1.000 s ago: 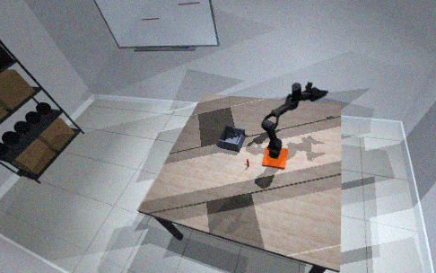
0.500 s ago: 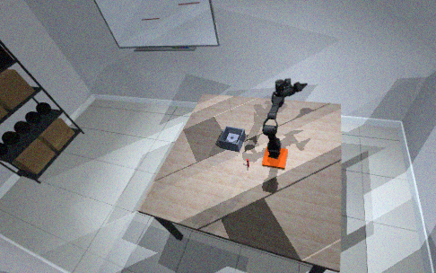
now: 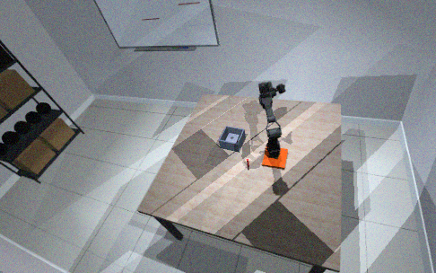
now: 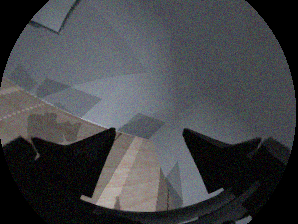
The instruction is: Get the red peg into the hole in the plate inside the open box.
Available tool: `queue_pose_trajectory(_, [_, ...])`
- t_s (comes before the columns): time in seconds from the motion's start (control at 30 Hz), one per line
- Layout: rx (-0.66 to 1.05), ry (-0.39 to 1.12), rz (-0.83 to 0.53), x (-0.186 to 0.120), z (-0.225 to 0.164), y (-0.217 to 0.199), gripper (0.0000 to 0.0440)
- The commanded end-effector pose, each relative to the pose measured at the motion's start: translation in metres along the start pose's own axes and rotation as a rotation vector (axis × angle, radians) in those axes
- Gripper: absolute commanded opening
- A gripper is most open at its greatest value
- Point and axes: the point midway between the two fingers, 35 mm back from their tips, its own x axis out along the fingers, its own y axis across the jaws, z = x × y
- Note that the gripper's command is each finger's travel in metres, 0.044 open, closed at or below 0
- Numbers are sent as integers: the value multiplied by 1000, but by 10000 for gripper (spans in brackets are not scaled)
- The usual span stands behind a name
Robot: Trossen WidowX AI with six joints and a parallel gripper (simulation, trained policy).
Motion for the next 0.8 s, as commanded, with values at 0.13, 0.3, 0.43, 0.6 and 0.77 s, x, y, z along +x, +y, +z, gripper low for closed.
queue_pose_trajectory(0.13, [57, -52, 245, -50, 14, 53, 440])
queue_pose_trajectory(0.3, [86, -58, 414, -89, 13, 86, 440])
queue_pose_trajectory(0.43, [107, -45, 549, -123, 8, 108, 440])
queue_pose_trajectory(0.6, [125, -3, 711, -167, -6, 130, 440])
queue_pose_trajectory(0.77, [133, 67, 855, -210, -27, 145, 440])
